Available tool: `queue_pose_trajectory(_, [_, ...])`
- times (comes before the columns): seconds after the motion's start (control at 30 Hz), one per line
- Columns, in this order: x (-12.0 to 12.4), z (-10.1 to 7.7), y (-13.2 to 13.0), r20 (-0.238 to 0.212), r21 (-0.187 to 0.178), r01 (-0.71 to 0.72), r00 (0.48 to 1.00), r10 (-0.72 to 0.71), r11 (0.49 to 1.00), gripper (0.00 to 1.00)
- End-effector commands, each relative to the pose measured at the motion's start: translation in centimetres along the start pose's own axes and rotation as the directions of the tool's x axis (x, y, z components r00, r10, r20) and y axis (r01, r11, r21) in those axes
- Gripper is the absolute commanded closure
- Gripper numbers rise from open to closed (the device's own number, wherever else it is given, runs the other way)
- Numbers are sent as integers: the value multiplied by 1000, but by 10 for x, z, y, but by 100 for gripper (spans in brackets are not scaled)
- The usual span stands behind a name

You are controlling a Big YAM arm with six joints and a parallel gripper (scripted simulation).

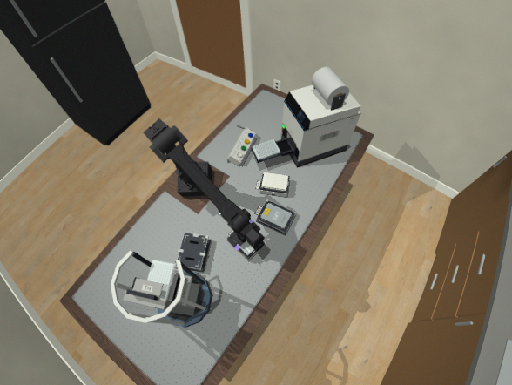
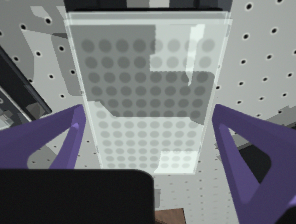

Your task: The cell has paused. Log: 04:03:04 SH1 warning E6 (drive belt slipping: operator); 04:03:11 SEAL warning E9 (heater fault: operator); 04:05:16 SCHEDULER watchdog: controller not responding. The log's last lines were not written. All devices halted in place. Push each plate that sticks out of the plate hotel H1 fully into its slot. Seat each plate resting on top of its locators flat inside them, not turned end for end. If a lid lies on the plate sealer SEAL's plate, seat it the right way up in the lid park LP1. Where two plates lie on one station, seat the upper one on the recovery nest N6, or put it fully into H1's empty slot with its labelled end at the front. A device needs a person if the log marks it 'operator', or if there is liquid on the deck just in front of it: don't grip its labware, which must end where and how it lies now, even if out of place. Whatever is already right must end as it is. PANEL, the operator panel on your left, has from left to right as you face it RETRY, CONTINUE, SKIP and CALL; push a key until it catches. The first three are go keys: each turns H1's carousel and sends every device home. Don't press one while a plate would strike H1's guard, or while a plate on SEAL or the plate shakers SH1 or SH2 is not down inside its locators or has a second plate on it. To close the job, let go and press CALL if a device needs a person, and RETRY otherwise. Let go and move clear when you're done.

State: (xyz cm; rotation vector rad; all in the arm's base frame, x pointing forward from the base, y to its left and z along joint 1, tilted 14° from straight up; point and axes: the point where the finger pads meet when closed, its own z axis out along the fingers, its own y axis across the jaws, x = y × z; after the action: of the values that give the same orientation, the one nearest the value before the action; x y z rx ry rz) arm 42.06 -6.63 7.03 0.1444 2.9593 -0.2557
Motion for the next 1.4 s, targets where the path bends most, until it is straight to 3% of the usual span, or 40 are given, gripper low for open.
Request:
queue_pose_trajectory(0.0, [-1, 7, -3, 1, -1, 5, 1000, -5, 1000, 0])
queue_pose_trajectory(0.03, [-1, 7, -3, 1, -1, 5, 1000, -5, 1000, 0])
queue_pose_trajectory(0.07, [-14, -6, -1, 43, -2, 7, 999, -7, 1000, 0])
queue_pose_trajectory(0.13, [-9, 4, -1, 22, -2, 8, 1000, -8, 1000, 0])
queue_pose_trajectory(0.17, [-13, -4, -1, 32, -1, -2, 999, 2, 1000, 0])
queue_pose_trajectory(0.37, [-12, -4, -1, 32, -1, -2, 999, 2, 1000, 0])
queue_pose_trajectory(0.7, [-12, -4, -1, 32, -1, -2, 999, 2, 1000, 16])
queue_pose_trajectory(1.37, [-12, -4, -1, 32, -1, -2, 999, 2, 1000, 16])
